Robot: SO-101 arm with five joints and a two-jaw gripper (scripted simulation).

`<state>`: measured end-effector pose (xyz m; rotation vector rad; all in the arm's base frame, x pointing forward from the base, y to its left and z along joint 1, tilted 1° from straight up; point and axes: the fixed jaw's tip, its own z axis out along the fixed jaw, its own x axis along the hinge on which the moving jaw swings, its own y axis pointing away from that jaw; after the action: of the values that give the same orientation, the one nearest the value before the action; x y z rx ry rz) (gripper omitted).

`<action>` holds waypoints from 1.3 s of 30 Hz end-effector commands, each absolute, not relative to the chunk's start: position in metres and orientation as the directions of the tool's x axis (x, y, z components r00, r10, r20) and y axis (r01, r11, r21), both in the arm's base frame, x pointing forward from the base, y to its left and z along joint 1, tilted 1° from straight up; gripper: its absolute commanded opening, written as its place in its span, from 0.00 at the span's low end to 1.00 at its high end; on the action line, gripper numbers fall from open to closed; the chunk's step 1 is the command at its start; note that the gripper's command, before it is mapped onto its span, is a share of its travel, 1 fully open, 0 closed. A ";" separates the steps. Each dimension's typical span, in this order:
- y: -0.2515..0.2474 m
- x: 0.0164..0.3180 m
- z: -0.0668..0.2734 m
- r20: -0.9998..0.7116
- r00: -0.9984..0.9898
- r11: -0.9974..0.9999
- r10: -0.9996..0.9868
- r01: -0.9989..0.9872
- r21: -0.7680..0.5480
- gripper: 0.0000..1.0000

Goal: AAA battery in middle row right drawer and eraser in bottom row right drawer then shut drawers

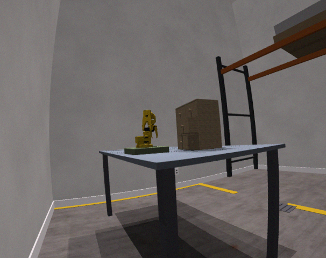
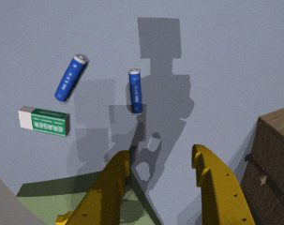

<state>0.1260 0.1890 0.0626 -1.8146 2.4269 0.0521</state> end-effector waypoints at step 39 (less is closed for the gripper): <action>0.192 0.125 0.017 0.009 -0.232 0.232 -0.973 -0.973 0.003 0.19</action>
<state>0.1286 0.1925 0.0256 -1.9156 2.4748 0.0038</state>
